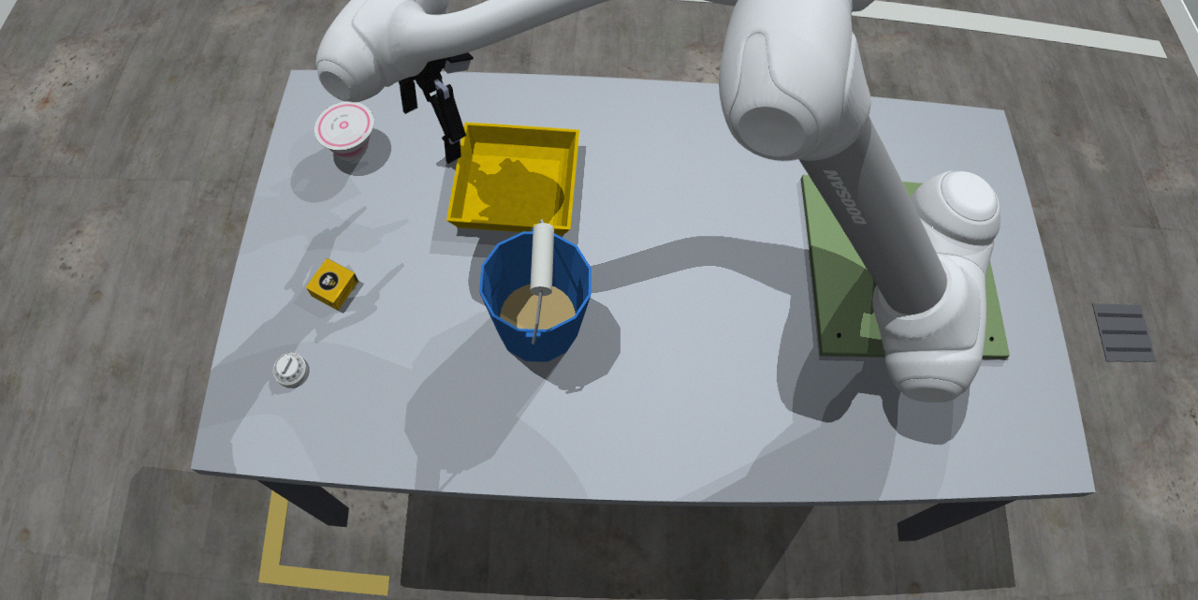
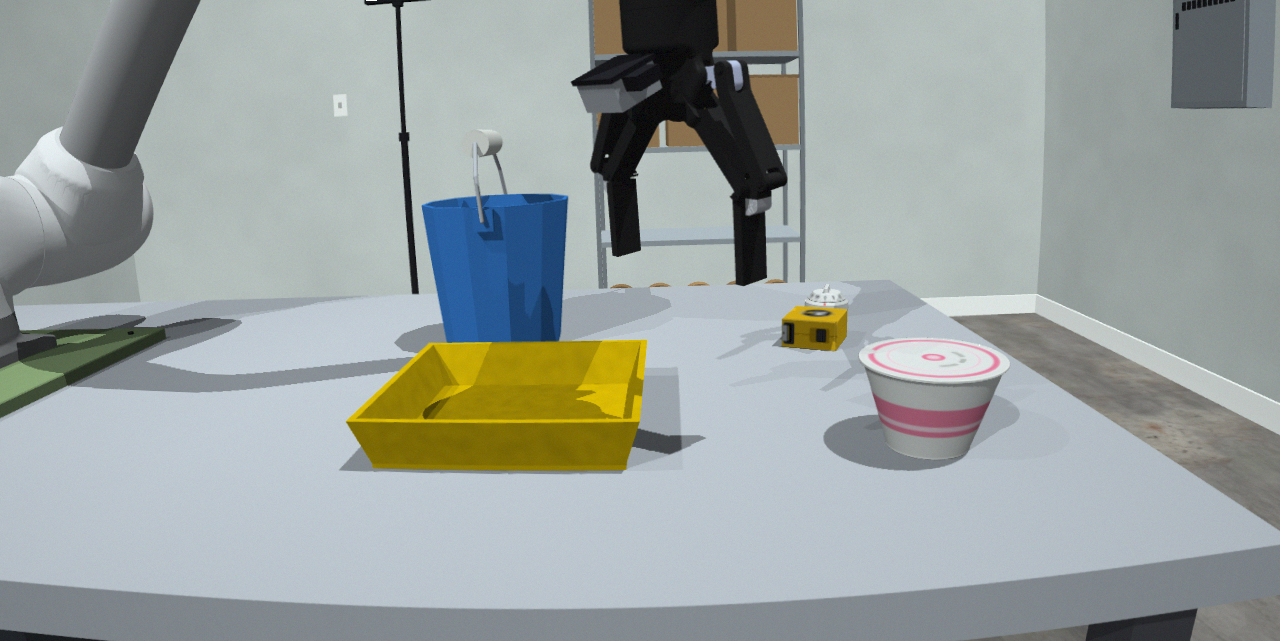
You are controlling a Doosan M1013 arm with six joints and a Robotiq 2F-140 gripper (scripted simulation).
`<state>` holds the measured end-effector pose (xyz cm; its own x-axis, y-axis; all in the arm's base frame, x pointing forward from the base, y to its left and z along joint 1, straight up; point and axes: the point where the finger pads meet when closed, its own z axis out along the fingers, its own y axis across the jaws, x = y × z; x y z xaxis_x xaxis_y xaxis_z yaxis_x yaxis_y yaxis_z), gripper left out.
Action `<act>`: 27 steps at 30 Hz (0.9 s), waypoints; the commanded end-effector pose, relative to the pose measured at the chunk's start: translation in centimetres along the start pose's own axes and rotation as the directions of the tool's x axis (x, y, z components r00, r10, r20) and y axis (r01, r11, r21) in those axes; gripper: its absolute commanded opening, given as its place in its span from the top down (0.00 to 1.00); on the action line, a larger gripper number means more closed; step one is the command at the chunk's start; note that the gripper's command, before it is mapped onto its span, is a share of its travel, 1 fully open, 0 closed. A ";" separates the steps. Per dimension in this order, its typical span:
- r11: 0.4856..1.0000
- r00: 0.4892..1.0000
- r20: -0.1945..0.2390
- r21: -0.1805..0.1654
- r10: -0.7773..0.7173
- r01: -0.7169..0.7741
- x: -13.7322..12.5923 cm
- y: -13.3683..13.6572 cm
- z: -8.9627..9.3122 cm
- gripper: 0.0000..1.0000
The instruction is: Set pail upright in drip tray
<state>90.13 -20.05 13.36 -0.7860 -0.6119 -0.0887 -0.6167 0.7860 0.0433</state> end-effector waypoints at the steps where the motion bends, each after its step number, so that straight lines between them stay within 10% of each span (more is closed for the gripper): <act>1: 0.986 0.986 -0.001 0.002 -0.164 0.164 -0.2 2.1 -1.7 0.00; 12: 0.900 0.900 -0.013 -0.001 -0.435 0.435 -0.3 5.8 -4.3 0.00; 27: 0.564 0.564 -0.028 -0.021 -0.825 0.825 0.1 12.7 -8.6 0.00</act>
<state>83.05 -12.01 21.24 -0.0675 -0.9958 -0.0615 -0.9975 0.0687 -0.0183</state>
